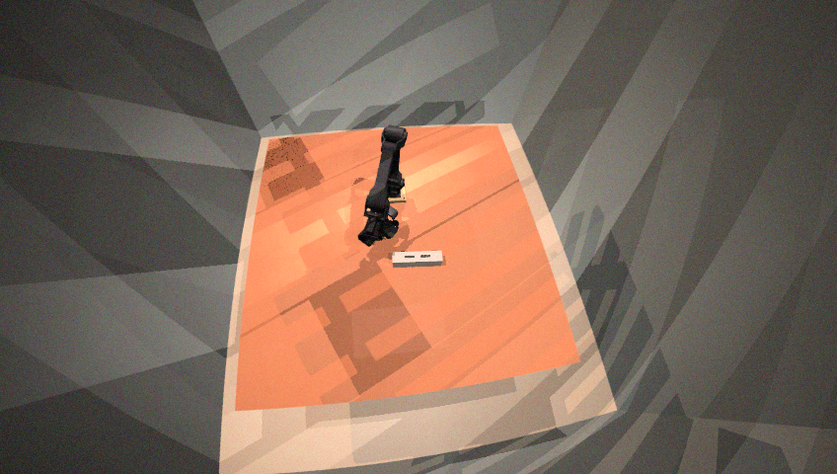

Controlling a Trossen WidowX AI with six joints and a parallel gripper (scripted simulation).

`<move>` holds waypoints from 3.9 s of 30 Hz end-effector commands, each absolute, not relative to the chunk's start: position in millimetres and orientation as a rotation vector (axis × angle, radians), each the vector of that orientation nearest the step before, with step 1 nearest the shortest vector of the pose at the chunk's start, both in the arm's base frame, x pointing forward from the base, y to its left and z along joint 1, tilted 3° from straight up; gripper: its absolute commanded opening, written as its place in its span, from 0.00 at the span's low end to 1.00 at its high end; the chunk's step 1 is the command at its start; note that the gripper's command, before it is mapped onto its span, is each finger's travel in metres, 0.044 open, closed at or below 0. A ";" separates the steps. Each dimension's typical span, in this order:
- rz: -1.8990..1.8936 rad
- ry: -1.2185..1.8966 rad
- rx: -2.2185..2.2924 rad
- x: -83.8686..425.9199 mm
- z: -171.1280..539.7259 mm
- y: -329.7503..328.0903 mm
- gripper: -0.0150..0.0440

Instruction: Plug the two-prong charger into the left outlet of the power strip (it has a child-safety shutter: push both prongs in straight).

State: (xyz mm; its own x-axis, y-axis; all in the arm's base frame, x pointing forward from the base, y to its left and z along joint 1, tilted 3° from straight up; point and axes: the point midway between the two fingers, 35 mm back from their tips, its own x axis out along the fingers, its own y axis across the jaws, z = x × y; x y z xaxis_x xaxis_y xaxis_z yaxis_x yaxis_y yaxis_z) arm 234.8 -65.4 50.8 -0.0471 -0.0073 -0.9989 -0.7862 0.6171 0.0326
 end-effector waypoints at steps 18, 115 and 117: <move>0.646 1.515 -0.631 240.2 72.8 -48.1 0.25; 0.101 1.627 -0.014 238.4 40.9 111.3 0.25; 0.098 1.627 -0.011 240.8 40.9 112.0 0.25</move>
State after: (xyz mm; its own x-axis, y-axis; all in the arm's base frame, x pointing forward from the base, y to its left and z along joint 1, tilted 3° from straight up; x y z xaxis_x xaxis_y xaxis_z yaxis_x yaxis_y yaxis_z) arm 236.1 109.2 39.7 -0.0619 0.0445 -0.9971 -0.0766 0.9958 0.0492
